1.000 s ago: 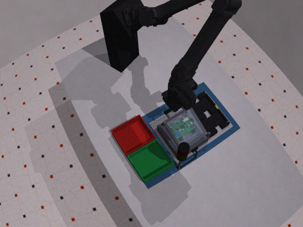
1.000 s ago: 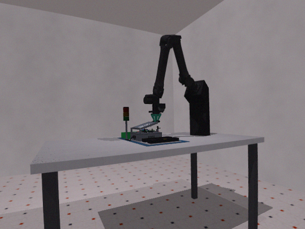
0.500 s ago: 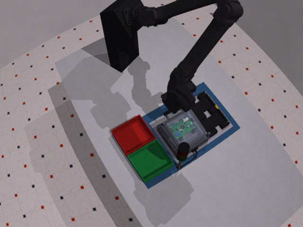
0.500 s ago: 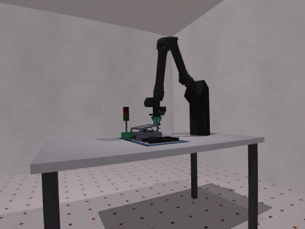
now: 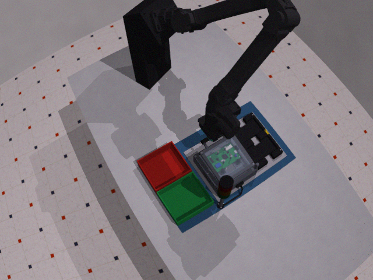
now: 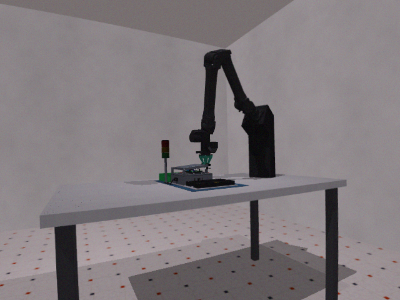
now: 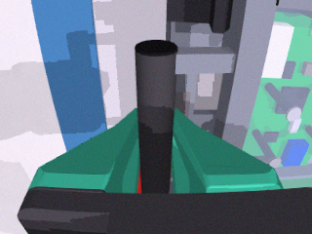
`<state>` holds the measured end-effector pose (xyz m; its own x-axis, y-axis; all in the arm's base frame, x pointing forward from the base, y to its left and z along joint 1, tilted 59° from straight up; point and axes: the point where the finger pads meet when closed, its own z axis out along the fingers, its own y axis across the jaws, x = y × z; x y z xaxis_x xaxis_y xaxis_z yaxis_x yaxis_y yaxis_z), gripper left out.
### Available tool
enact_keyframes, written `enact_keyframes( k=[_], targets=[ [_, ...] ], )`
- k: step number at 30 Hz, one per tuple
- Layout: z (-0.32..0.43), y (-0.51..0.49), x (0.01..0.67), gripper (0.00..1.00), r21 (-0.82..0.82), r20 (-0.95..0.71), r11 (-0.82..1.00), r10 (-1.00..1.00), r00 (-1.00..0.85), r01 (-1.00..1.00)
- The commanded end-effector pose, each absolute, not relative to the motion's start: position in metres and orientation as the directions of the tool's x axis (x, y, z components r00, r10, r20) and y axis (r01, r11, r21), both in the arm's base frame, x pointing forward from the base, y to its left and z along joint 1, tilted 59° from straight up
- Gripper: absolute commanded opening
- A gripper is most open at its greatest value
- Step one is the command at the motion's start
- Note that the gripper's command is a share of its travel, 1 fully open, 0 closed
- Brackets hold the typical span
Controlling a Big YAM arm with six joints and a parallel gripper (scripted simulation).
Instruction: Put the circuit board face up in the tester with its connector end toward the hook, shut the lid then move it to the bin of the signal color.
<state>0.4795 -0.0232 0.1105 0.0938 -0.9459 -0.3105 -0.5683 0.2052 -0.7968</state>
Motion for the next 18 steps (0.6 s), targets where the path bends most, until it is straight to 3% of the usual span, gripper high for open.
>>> enact_keyframes(
  k=[1, 18],
  targets=[
    [0.1081, -0.0156, 0.4863, 0.00, -0.797, -0.312, 0.200, -0.944, 0.104, -0.569],
    [0.1045, -0.0141, 0.4897, 0.00, -0.796, -0.312, 0.199, -0.944, 0.104, -0.572]
  ],
)
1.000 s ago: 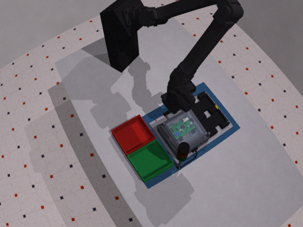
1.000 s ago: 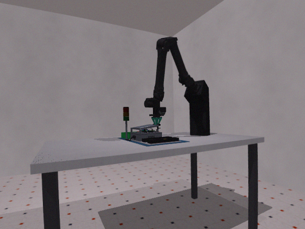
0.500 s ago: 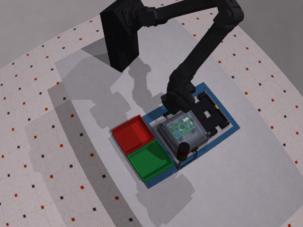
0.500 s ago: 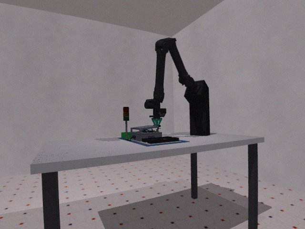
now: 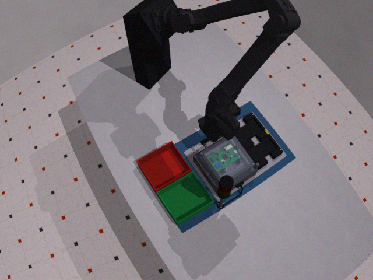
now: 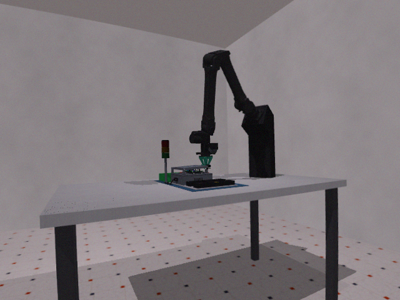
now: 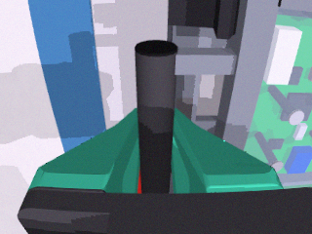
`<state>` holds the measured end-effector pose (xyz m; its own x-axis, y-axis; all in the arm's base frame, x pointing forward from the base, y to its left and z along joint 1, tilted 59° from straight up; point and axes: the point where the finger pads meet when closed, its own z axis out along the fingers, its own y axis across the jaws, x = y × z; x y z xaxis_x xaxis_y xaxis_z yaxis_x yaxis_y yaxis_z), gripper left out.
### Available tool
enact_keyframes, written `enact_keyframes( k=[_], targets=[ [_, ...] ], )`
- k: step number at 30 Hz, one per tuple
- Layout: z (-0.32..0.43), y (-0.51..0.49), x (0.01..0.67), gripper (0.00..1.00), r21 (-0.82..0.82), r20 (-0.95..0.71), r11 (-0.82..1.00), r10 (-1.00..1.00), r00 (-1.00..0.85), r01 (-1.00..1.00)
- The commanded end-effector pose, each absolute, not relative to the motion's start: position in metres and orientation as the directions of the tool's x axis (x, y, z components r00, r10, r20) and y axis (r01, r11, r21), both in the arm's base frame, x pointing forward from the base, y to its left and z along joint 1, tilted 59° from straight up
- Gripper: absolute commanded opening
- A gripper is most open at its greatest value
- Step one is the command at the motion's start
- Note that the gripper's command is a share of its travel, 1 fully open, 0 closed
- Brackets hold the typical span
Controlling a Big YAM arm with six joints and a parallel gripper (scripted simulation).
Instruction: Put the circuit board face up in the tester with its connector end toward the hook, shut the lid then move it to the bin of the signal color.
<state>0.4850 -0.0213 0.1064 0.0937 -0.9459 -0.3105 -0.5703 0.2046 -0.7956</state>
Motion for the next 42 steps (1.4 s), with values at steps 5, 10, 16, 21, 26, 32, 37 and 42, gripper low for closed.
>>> enact_keyframes(
  k=[5, 10, 16, 21, 26, 32, 37, 42],
  targets=[
    [0.1046, -0.0141, 0.4900, 0.00, -0.796, -0.311, 0.199, -0.944, 0.105, -0.571],
    [0.1044, -0.0140, 0.4899, 0.00, -0.796, -0.312, 0.199, -0.944, 0.104, -0.572],
    [0.1044, -0.0140, 0.4899, 0.00, -0.796, -0.312, 0.199, -0.944, 0.104, -0.572],
    [0.1044, -0.0140, 0.4899, 0.00, -0.796, -0.312, 0.199, -0.944, 0.104, -0.572],
    [0.1044, -0.0140, 0.4899, 0.00, -0.796, -0.312, 0.199, -0.944, 0.104, -0.572],
    [0.1039, -0.0135, 0.4921, 0.00, -0.797, -0.313, 0.201, -0.944, 0.104, -0.569],
    [0.1026, -0.0132, 0.4922, 0.00, -0.795, -0.312, 0.200, -0.944, 0.104, -0.572],
    [0.1024, -0.0132, 0.4921, 0.00, -0.795, -0.312, 0.200, -0.944, 0.104, -0.573]
  ],
)
